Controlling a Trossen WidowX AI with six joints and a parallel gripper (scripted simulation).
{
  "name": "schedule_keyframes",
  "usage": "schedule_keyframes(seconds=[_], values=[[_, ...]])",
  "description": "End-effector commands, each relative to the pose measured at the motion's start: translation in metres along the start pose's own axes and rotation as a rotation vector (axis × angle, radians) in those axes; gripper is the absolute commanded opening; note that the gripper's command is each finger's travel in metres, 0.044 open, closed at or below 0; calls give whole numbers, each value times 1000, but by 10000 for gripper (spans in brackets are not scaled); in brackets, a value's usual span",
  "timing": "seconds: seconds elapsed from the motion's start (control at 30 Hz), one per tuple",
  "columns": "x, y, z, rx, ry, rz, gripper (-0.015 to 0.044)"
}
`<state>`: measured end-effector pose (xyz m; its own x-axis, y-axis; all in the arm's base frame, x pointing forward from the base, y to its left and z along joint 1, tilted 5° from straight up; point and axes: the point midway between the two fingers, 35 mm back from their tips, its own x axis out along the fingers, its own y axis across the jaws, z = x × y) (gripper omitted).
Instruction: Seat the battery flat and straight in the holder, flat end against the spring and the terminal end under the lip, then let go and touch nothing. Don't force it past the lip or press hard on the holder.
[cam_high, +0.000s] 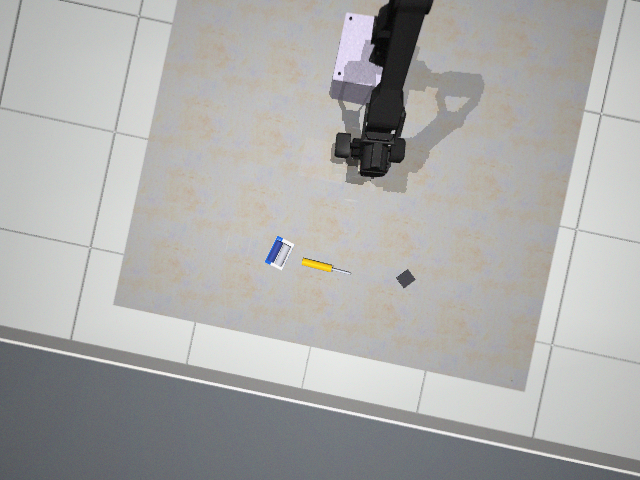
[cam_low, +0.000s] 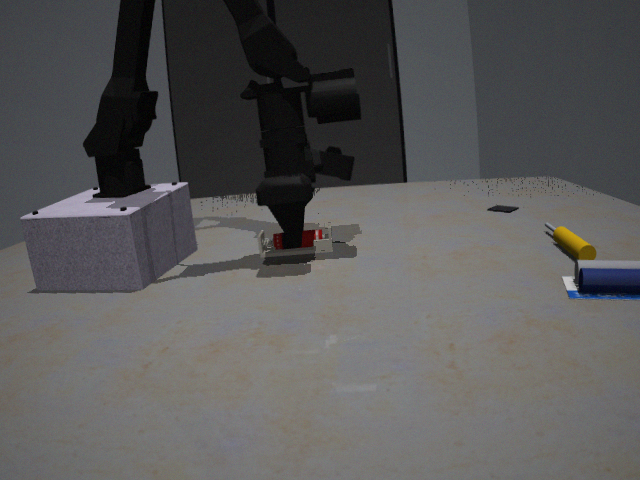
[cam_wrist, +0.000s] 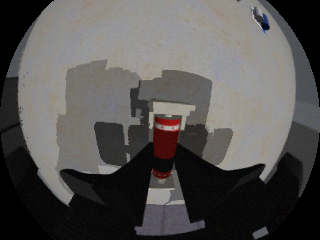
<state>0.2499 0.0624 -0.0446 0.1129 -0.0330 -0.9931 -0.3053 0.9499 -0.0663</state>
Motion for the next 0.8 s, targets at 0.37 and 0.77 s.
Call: schedule_keyframes(seconds=[0.37,0.77], values=[[0,0,7,3,7,0,71],[-1,0,8,3,9,0,173]])
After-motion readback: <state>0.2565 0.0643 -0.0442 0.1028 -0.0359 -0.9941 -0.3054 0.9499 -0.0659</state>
